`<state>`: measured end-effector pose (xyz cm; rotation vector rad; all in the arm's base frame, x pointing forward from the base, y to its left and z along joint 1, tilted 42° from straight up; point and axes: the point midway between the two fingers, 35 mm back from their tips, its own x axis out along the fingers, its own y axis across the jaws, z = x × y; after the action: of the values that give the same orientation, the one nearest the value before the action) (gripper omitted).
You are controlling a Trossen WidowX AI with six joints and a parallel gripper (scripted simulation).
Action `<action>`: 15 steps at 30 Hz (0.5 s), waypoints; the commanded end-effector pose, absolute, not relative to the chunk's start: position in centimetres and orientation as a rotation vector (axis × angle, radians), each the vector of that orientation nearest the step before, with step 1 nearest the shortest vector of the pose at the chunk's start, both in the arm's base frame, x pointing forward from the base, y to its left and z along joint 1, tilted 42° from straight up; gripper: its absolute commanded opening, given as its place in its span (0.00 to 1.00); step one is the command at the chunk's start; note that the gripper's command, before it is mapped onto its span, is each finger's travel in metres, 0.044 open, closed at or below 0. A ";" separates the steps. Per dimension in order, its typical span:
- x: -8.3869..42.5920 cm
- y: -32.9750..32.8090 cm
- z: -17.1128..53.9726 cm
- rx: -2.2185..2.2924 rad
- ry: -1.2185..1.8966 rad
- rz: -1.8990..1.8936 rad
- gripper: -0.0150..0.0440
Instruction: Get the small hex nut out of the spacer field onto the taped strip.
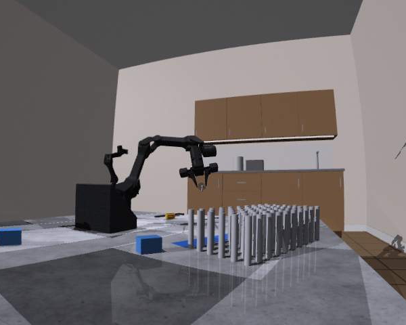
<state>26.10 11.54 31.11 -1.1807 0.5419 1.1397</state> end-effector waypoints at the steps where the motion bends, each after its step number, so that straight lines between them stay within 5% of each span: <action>1: 27.0 10.2 29.8 -1.224 0.491 1.179 0.25; 15: 28.7 5.9 26.5 -1.330 0.317 1.238 0.25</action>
<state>28.32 7.23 27.47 -1.3002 0.3664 1.2307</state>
